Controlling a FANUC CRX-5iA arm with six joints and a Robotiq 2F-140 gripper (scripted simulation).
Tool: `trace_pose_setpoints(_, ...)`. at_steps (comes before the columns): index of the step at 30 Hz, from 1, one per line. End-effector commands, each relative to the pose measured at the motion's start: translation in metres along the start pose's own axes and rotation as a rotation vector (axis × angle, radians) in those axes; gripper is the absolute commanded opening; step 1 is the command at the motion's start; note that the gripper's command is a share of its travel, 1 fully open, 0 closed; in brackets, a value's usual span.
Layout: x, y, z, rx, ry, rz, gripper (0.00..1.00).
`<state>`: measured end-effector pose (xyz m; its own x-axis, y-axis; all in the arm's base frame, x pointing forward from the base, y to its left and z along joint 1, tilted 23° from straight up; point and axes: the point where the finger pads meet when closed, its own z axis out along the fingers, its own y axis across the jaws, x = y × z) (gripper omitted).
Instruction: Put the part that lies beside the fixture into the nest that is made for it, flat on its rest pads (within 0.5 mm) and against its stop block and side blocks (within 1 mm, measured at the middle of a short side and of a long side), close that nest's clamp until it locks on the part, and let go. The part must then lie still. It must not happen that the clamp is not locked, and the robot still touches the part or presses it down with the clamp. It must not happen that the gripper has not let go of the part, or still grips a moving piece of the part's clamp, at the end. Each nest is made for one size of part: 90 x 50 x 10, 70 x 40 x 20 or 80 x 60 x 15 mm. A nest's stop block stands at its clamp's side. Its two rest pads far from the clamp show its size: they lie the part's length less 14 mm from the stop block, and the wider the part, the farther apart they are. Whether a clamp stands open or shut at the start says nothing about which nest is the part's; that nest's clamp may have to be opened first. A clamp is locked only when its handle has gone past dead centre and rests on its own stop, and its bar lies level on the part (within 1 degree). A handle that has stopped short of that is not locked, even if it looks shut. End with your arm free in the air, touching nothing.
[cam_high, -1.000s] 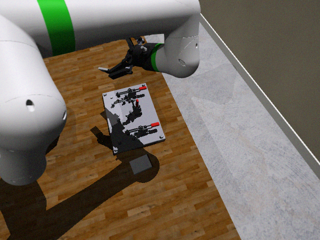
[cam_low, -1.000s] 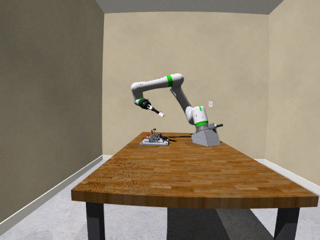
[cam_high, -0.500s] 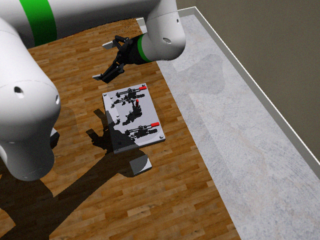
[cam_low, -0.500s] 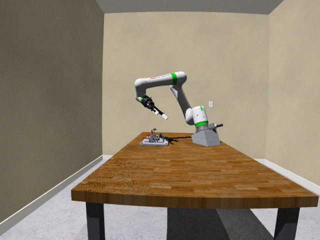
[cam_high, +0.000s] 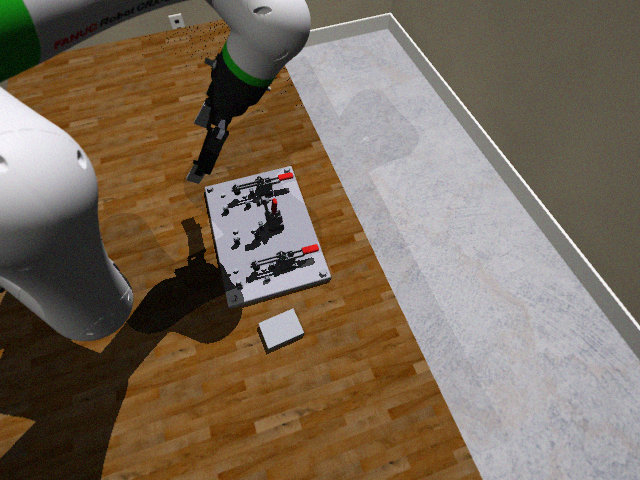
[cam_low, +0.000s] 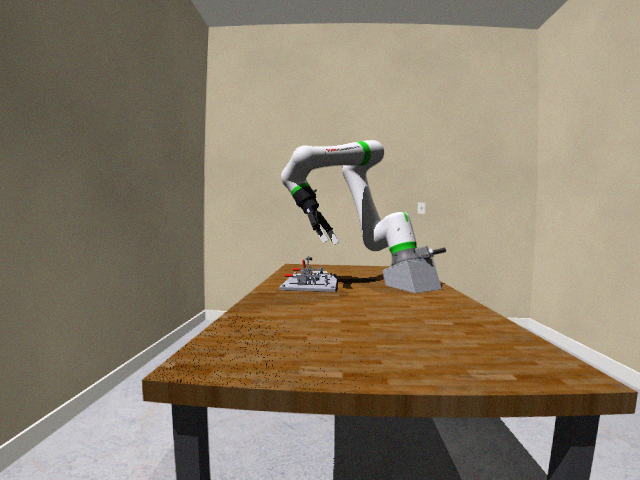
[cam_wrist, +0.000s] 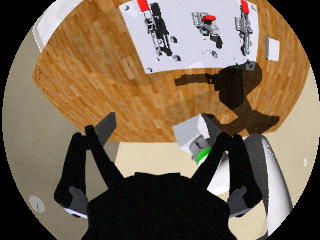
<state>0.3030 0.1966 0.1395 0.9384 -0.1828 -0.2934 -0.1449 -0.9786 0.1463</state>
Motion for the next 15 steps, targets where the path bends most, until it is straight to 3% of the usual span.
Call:
trace_pose_setpoints(1,0.008,0.008,0.003,-0.080,0.151,-0.029,1.00)
trace_pose_setpoints(4,0.014,0.008,0.000,-0.114,0.237,-0.060,1.00)
trace_pose_setpoints(6,0.014,0.008,0.000,-0.114,0.237,-0.060,1.00)
trace_pose_setpoints(8,0.022,0.006,-0.006,-0.146,0.346,-0.105,1.00)
trace_pose_setpoints(15,0.031,-0.010,-0.023,-0.177,0.540,-0.202,1.00)
